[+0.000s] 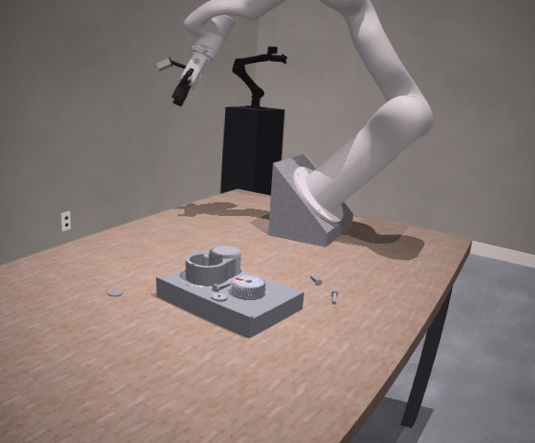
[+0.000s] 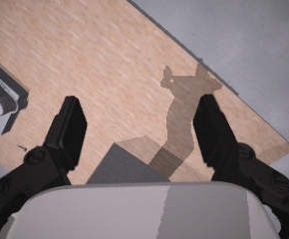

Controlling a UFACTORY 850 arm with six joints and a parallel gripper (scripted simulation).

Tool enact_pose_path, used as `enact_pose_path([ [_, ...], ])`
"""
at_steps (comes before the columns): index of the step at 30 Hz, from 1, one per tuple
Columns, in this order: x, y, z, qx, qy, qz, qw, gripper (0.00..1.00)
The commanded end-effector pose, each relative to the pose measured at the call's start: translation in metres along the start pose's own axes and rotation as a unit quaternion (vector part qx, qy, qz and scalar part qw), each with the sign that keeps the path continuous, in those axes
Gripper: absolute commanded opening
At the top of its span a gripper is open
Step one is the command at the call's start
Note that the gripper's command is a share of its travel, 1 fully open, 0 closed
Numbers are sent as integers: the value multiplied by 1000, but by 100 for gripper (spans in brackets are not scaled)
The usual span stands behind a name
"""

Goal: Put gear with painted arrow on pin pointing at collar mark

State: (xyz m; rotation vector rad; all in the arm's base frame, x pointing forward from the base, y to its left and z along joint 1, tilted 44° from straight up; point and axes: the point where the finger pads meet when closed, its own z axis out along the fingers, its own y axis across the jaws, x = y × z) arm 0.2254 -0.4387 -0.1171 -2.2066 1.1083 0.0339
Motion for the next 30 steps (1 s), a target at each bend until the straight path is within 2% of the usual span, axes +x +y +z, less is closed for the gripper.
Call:
enact_pose_path([
  [1,1,0,-1,0,1,0,1000,100],
  [20,2,-6,0,-1,0,-2,1000,100],
  [22,7,-23,5,-4,-5,-8,1000,100],
  [25,16,-78,21,-11,-21,-26,999,100],
  [30,15,-134,42,-23,-47,-55,997,100],
])
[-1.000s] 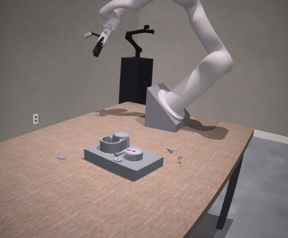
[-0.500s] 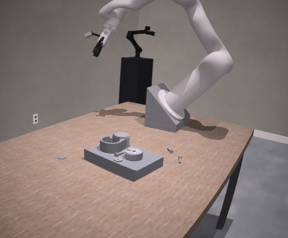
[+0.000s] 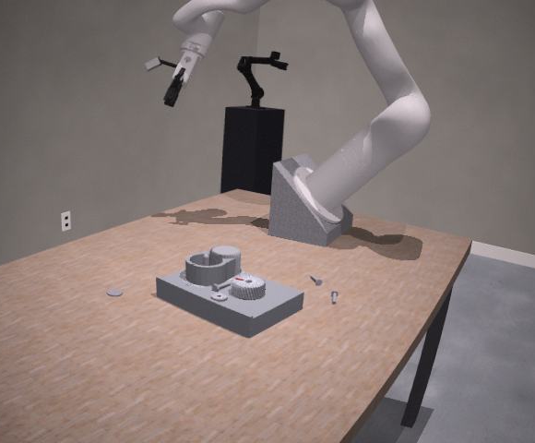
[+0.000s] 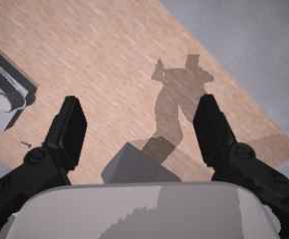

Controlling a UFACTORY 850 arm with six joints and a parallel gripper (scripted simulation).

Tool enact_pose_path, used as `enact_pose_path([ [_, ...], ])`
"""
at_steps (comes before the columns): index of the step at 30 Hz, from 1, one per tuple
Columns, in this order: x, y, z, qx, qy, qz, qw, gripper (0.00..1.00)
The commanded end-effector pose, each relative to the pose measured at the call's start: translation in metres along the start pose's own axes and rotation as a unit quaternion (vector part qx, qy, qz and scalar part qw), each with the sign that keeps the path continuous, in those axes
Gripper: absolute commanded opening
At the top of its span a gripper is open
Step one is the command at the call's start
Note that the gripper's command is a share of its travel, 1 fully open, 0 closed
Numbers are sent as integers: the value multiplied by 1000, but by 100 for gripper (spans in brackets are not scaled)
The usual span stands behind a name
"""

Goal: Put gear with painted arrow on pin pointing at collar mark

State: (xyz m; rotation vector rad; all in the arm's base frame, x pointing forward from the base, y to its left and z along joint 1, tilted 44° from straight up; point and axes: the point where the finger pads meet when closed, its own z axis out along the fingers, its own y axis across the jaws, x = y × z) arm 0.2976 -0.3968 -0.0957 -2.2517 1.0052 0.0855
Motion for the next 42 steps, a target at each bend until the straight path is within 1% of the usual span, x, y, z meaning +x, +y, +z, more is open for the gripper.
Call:
enact_pose_path([
  [1,11,-65,18,-9,-17,-21,1000,100],
  [2,8,-77,24,-13,-28,-33,999,100],
  [4,8,-77,24,-13,-28,-33,999,100],
  [5,13,-115,36,-13,-28,-33,999,100],
  [6,8,-123,41,-18,-39,-46,998,100],
  [8,9,-142,47,-18,-39,-46,998,100],
  [9,9,-155,52,-18,-39,-46,998,100],
  [10,3,-167,58,-23,-52,-59,997,100],
  [12,3,-193,68,-23,-52,-59,997,100],
  [13,-5,-203,74,-28,-64,-72,995,100],
  [15,-7,-228,84,-28,-64,-72,995,100],
  [16,-15,-238,90,-32,-77,-86,993,100],
  [19,-22,-275,106,-32,-77,-86,993,100],
  [21,-22,-275,106,-32,-77,-86,993,100],
  [22,-38,-307,122,-37,-90,-99,990,100],
  [23,-41,-316,126,-37,-90,-99,990,100],
  [24,-50,-321,130,-41,-104,-112,987,100],
  [27,-63,-354,147,-41,-104,-112,987,100],
  [28,-74,-362,152,-46,-116,-124,984,100],
  [30,-85,-383,164,-46,-116,-124,984,100],
  [31,-97,-391,169,-50,-129,-136,981,100],
  [33,-110,-411,180,-50,-129,-136,981,100],
  [34,-121,-418,186,-54,-140,-146,978,100],
  [36,-136,-438,197,-54,-140,-146,978,100],
  [38,-136,-438,197,-54,-140,-146,978,100],
  [39,-163,-462,213,-57,-151,-155,975,100],
  [40,-173,-466,216,-60,-160,-163,972,100],
  [42,-185,-479,224,-60,-160,-163,972,100],
])
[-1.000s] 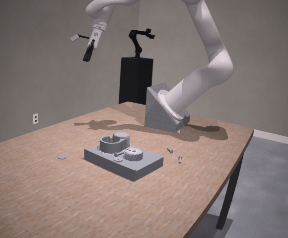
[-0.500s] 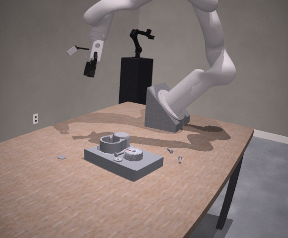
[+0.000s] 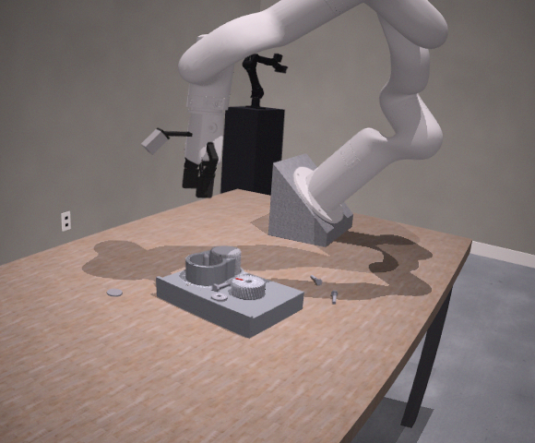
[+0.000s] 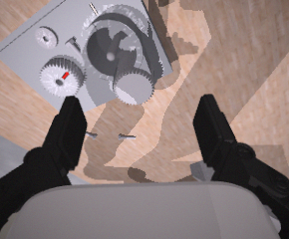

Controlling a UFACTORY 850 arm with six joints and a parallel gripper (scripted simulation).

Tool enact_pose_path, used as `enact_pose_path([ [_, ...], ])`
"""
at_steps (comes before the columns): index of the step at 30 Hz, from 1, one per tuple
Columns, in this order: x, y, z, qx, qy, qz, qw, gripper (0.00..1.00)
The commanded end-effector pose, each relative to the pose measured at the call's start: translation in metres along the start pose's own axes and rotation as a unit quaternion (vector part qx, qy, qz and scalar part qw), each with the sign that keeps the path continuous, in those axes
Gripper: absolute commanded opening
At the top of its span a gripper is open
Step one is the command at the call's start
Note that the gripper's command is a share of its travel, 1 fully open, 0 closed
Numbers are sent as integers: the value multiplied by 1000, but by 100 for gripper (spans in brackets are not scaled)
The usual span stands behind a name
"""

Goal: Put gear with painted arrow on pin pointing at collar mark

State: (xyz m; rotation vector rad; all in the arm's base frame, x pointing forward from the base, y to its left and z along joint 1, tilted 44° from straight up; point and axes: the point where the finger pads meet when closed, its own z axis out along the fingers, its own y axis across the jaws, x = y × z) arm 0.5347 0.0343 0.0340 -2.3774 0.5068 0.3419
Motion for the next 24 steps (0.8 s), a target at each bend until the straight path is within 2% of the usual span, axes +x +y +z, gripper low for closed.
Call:
enact_pose_path([
  [1,-23,-57,32,-7,-20,-20,1000,100],
  [8,-69,-128,78,-13,-41,-36,998,100],
  [24,-70,-130,79,-13,-41,-35,998,100],
])
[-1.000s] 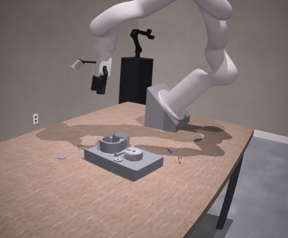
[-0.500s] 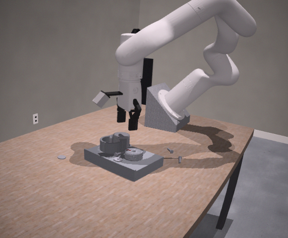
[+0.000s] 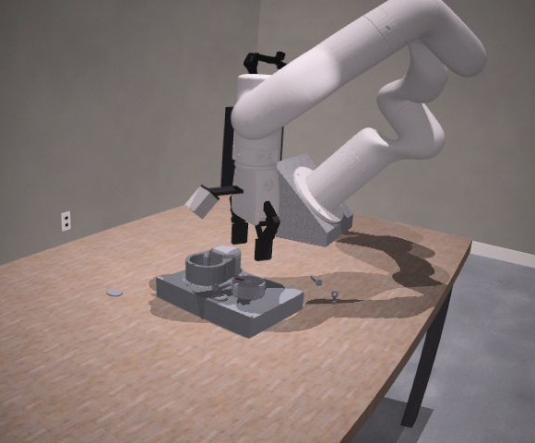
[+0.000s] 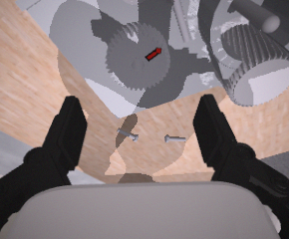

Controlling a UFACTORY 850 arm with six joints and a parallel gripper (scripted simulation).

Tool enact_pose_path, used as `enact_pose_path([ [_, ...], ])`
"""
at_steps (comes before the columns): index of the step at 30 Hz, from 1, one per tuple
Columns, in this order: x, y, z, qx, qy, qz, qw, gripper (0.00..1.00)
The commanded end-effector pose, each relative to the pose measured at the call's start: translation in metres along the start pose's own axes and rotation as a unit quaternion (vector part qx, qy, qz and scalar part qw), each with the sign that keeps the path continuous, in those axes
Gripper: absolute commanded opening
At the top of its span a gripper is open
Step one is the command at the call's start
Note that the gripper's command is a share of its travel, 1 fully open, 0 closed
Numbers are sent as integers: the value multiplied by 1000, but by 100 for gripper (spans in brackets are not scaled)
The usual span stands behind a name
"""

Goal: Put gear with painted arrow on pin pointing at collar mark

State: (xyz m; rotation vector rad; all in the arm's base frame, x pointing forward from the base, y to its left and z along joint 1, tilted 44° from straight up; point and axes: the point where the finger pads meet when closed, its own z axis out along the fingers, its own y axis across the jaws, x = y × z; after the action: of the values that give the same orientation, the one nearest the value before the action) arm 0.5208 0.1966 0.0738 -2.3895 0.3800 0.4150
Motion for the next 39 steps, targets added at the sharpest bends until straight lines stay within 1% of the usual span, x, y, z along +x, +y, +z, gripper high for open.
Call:
enact_pose_path([
  [1,1,-1,-1,0,1,9,1000,100],
  [2,1,-1,-1,0,1,27,1000,100],
  [4,1,-1,-1,0,1,90,996,100],
  [6,1,-1,-1,0,1,90,996,100],
  [9,1,-1,0,1,1,205,979,100],
  [12,1,-1,0,1,1,257,966,100],
  [13,1,-1,0,1,1,258,966,100],
  [14,1,-1,0,1,1,258,966,93],
  [39,1,-1,0,1,1,258,966,93],
])
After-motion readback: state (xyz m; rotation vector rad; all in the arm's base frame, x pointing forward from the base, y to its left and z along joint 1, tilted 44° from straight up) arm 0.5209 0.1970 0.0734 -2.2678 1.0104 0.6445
